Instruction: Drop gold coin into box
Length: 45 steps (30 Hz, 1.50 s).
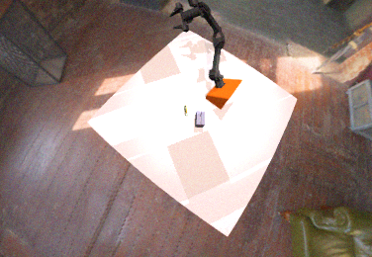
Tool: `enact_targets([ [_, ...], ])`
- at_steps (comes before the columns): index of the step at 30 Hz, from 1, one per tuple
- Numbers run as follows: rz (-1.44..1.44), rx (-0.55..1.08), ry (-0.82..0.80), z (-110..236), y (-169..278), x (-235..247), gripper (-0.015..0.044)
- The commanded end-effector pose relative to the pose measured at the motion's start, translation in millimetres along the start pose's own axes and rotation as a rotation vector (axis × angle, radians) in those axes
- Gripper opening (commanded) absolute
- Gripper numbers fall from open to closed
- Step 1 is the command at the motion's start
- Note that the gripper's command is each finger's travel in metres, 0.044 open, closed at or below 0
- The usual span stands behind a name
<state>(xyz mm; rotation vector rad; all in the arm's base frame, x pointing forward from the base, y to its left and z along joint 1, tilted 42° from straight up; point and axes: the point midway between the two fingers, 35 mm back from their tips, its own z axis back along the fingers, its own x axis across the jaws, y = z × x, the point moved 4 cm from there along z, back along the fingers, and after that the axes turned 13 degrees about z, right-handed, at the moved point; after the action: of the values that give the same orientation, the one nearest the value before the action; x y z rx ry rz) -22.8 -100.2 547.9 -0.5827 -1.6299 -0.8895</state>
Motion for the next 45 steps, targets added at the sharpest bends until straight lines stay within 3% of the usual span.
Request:
enact_targets([
  [1, 0.008, 0.001, 0.002, -0.7, 1.3, -0.4, 0.0374],
  [9, 0.524, 0.093, 0.131, -42.8, 83.0, -41.4, 0.0164],
  [20, 1.177, 0.263, 0.289, -83.6, 171.6, -125.1, 0.0161],
  [23, 1.17, 0.311, 0.304, -91.4, 194.0, -144.1, 0.0161],
  [30, 1.695, 0.495, 0.389, -102.2, 230.3, -213.6, 0.0161],
  [39, 2.643, 1.042, 0.472, -98.3, 258.6, -348.3, 0.0161],
  [45, 3.106, 1.554, 0.442, -83.1, 245.2, -418.4, 0.0161],
])
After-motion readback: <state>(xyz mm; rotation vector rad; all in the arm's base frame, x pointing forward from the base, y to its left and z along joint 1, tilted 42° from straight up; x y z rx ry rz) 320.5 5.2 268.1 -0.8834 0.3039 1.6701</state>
